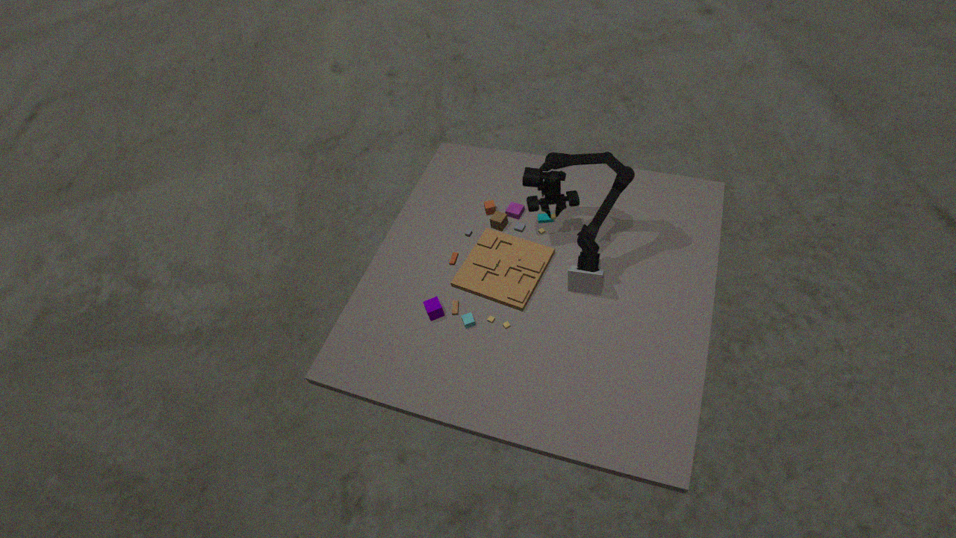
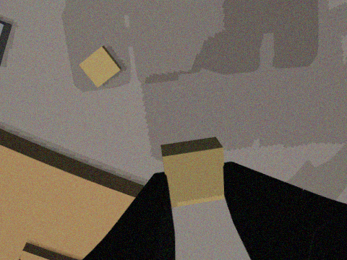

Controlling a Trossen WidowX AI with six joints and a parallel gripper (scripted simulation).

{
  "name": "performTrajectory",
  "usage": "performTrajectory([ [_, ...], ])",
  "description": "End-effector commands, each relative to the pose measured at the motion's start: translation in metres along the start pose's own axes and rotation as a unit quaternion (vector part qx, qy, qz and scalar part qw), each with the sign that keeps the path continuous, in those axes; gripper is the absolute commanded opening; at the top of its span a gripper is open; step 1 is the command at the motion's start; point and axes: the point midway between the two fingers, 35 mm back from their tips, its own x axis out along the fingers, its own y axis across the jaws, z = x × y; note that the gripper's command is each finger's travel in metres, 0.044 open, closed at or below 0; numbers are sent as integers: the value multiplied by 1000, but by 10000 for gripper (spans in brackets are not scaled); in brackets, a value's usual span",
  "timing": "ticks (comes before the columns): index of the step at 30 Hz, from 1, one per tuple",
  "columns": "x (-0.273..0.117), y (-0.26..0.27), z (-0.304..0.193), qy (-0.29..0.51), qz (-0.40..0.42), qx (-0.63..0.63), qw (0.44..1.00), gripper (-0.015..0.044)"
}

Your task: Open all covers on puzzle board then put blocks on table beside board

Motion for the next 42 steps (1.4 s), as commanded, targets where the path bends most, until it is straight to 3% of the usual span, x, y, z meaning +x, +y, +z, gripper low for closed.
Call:
performTrajectory([
  [1, 3, -7, -1, -2, -5, -4, 1000, 80],
  [42, 68, -1, -2, 6, -1, -2, 1000, 80],
])
